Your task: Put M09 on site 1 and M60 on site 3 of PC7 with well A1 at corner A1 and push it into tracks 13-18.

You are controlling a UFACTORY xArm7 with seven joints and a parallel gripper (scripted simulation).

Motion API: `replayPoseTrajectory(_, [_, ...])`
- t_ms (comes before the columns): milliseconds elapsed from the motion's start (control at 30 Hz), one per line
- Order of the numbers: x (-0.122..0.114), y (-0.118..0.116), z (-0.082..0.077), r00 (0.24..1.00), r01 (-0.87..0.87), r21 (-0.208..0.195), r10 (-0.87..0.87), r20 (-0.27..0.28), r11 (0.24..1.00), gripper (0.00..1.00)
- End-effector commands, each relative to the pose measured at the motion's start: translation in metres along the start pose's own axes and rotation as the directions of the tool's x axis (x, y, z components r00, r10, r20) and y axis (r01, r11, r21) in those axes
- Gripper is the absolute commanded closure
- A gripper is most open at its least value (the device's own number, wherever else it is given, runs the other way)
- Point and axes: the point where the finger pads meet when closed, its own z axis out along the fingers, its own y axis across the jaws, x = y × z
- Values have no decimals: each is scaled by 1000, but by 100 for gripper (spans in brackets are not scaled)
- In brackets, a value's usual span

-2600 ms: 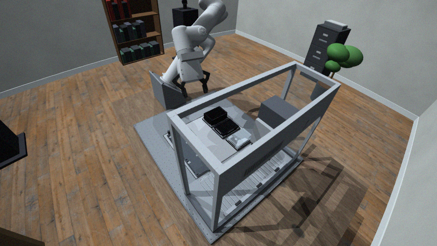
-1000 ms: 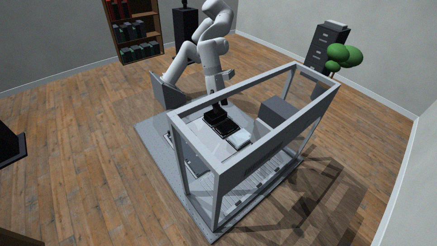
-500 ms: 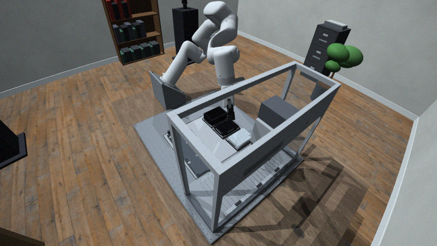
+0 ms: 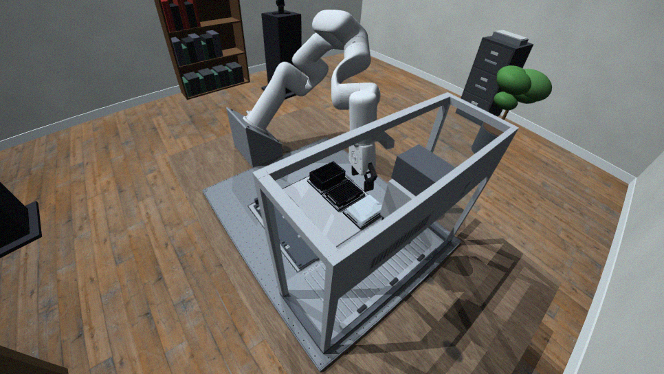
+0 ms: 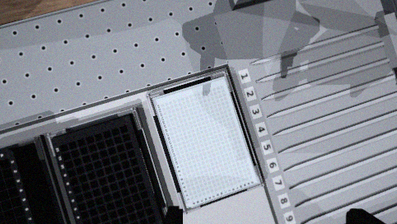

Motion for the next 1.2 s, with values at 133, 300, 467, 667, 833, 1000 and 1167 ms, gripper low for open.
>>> replayPoseTrajectory(133, [21,-4,23,986,166,67,-168,23,984,0])
replayPoseTrajectory(300, [30,-8,35,966,254,108,-258,27,961,0])
replayPoseTrajectory(467, [37,-11,45,948,310,135,-317,28,941,0])
replayPoseTrajectory(667, [37,-11,45,948,310,135,-317,28,941,0])
replayPoseTrajectory(833, [37,-11,45,948,310,135,-317,28,941,0])
replayPoseTrajectory(1000, [37,-12,51,948,310,135,-317,28,941,0])
replayPoseTrajectory(1167, [36,-13,60,948,310,135,-317,28,941,0])
